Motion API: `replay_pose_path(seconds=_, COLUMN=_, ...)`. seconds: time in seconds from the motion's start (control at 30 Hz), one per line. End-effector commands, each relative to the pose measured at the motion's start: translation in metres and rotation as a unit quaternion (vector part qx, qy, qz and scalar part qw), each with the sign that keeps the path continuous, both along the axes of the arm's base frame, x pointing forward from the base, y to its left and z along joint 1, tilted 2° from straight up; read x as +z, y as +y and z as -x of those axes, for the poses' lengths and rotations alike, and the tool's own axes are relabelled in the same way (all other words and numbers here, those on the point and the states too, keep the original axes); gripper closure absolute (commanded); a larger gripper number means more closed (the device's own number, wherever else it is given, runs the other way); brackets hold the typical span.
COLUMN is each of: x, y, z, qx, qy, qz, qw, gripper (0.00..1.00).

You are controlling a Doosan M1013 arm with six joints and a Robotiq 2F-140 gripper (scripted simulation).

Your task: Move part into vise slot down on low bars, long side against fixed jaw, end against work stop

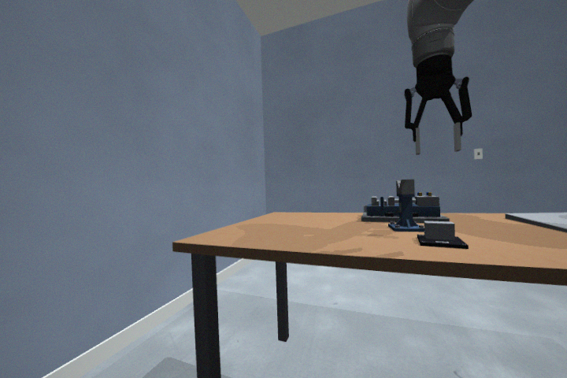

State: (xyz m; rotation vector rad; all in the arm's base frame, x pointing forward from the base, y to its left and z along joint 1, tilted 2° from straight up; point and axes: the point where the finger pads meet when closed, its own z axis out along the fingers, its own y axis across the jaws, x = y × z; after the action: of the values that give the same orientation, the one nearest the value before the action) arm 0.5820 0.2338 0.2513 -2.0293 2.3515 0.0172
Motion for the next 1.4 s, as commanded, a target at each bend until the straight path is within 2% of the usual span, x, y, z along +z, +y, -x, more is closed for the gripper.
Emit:
replay_pose_path(seconds=0.0, x=-0.002, y=0.000, z=0.000, qx=0.000, qy=0.000, qz=0.000, qw=1.000, gripper=0.49)
replay_pose_path(seconds=0.67, x=-0.029, y=0.001, z=-0.001, qx=0.000, qy=0.000, qz=0.000, qw=1.000, gripper=0.49)
replay_pose_path(seconds=1.37, x=-0.075, y=0.003, z=-0.002, qx=0.000, qy=0.000, qz=0.000, qw=1.000, gripper=0.49)
